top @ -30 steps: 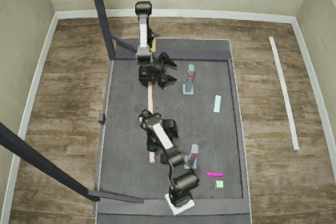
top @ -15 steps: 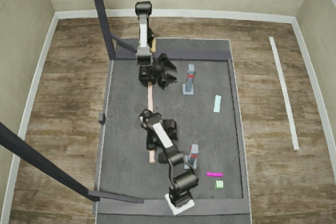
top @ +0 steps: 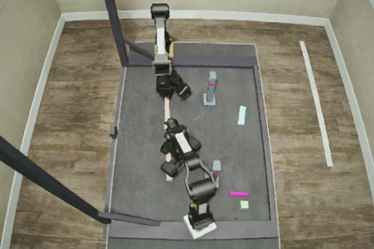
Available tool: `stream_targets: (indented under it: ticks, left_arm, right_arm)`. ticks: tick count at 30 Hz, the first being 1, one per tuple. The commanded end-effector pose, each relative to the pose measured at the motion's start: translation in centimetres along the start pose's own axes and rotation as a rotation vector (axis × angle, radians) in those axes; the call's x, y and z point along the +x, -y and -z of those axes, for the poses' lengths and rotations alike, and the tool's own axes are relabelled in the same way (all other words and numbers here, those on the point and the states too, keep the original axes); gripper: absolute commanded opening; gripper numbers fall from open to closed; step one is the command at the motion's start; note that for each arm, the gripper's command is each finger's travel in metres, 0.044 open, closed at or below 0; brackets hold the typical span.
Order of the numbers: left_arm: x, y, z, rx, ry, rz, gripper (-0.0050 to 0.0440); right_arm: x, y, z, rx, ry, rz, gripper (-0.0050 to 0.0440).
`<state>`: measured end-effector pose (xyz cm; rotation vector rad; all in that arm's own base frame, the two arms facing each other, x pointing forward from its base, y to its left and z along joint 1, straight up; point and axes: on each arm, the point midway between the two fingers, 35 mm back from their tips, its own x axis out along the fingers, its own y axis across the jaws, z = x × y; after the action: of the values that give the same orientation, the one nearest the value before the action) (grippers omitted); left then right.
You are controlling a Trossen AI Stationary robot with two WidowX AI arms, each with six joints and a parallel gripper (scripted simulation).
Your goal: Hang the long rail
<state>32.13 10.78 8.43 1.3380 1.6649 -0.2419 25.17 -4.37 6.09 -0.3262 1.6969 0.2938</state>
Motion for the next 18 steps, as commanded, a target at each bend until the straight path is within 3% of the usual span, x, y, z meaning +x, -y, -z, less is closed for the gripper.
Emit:
stream_targets:
  ticks: [1, 6, 8, 18]
  left_arm:
    - [-0.2, -0.3, -1.6, -0.204, 0.109, 0.074, 0.0225]
    - [-0.6, 0.2, -3.5, -0.416, 0.215, 0.185, 0.0225]
    - [-0.6, 0.2, -3.5, -0.416, 0.215, 0.185, 0.0225]
    - [-2.3, 1.0, -7.5, -0.859, 0.372, 0.506, 0.0225]
  right_arm:
    - [1.8, 0.1, -1.7, 0.181, 0.098, -0.077, 0.0225]
    - [3.5, 0.1, -3.3, 0.365, 0.175, -0.177, 0.0225]
    - [3.5, 0.1, -3.3, 0.365, 0.175, -0.177, 0.0225]
    - [6.1, 0.4, -5.9, 0.694, 0.293, -0.398, 0.0225]
